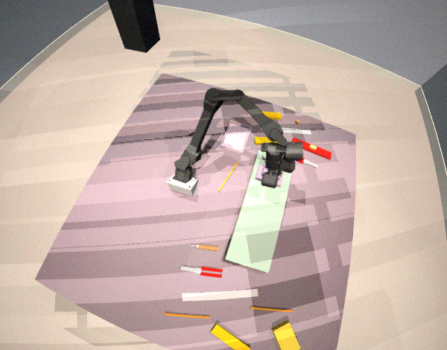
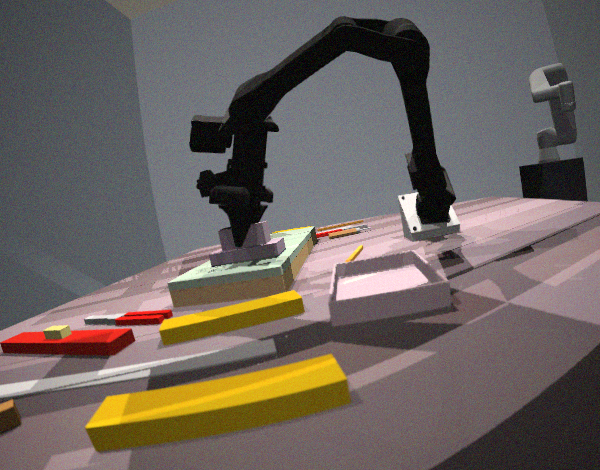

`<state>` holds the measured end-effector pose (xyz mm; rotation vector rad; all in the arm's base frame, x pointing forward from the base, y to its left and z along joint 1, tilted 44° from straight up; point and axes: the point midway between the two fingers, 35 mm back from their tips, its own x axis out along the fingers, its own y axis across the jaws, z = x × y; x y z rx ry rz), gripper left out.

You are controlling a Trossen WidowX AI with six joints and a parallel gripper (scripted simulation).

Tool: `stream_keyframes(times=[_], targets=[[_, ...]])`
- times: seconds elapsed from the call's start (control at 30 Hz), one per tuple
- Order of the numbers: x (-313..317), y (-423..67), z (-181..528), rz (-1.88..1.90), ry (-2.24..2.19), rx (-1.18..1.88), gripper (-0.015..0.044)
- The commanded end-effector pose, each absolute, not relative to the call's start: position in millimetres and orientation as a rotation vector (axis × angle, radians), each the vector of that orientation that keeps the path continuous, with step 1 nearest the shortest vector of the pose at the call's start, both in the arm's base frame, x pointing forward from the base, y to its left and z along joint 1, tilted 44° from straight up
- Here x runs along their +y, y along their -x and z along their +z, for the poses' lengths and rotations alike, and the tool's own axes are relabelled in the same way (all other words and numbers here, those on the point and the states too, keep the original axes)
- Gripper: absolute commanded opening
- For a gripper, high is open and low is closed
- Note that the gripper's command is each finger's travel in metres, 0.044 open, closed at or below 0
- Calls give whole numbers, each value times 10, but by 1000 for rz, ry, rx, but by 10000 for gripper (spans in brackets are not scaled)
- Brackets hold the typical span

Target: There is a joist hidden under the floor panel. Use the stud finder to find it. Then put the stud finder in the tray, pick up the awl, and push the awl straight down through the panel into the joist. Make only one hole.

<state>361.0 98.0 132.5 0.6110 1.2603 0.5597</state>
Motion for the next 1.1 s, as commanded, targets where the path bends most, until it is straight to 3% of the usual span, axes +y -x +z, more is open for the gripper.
stream_keyframes(times=[0.0,1.07], targets=[[873,-3621,1214,555,-616,1263,0],[105,-3665,472,552,-612,1264,0]])
